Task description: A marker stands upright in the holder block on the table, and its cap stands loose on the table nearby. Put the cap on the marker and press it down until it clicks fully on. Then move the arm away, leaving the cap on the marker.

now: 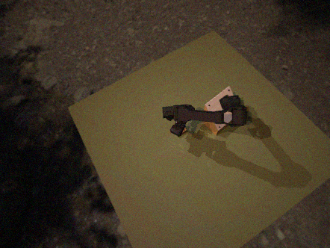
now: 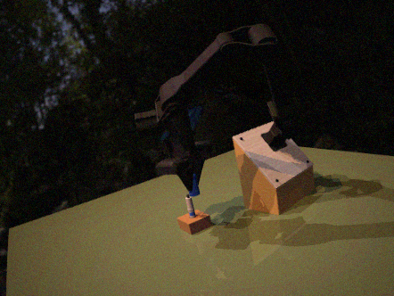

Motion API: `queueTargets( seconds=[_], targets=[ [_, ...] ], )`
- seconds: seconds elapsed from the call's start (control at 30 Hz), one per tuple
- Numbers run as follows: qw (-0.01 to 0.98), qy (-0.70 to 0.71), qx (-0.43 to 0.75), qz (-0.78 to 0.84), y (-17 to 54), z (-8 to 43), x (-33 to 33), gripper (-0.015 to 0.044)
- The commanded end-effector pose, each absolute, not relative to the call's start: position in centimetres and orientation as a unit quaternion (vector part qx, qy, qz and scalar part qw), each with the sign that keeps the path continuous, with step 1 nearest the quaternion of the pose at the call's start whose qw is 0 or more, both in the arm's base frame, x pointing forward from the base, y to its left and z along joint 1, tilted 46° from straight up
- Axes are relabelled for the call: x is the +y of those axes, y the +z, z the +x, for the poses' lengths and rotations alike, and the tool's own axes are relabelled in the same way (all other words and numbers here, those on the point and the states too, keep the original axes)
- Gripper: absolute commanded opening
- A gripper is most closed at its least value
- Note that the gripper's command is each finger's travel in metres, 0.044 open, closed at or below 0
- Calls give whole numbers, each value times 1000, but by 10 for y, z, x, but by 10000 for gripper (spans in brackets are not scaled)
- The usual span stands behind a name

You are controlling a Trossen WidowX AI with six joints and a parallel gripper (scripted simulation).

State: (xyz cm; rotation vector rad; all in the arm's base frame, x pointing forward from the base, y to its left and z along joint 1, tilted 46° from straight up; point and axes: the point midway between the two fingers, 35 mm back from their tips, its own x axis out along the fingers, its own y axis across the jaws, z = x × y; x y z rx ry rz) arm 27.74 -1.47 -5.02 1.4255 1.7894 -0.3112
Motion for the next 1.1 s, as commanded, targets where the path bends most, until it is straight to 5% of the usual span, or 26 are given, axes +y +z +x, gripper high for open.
queueTargets(
  seconds=[0.0, 1.07],
  targets=[
    [409, -121, 707, 564, -54, 281, -29, 0],
    [406, -118, 707, 567, -84, 282, -24, 0]
  ],
)
